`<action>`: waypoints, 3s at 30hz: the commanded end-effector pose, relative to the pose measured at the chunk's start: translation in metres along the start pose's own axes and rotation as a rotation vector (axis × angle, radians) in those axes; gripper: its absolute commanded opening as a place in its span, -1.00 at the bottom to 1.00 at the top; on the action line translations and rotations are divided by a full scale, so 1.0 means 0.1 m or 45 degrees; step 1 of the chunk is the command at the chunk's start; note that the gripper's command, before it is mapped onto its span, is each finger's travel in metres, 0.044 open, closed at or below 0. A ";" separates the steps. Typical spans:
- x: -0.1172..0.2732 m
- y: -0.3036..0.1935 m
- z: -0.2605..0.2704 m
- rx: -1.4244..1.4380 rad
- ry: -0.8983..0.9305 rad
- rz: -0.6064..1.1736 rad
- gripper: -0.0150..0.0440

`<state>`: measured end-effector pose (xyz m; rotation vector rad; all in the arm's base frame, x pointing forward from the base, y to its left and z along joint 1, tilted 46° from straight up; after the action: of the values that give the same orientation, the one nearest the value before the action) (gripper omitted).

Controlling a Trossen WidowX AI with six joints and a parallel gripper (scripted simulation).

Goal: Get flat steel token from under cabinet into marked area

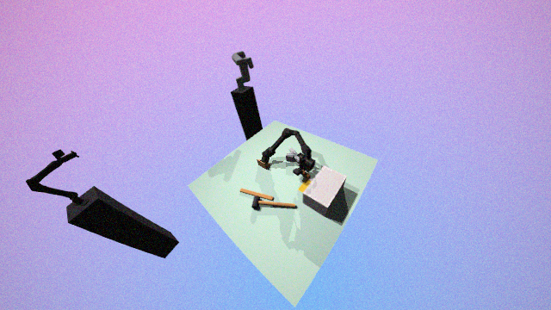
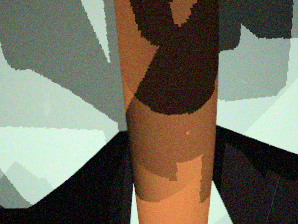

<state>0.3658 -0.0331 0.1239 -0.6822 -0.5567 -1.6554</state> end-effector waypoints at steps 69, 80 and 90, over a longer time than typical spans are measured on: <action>-0.03 0.43 -0.21 0.001 0.001 -0.005 -0.49; -0.03 0.41 -0.33 0.001 0.001 -0.005 -0.49; -0.03 0.40 -0.43 0.001 0.000 -0.005 -0.49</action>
<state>0.4012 -0.0633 0.0967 -0.6676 -0.5680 -1.6596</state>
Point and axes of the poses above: the point midway between the two fingers, 35 mm back from their tips, its own x axis back along the fingers, its own z axis across the jaws, y = z × x, the point moved 6 cm from there along x, back along the fingers, and after that the axes turned 8 degrees about x, right-handed, at the moved point
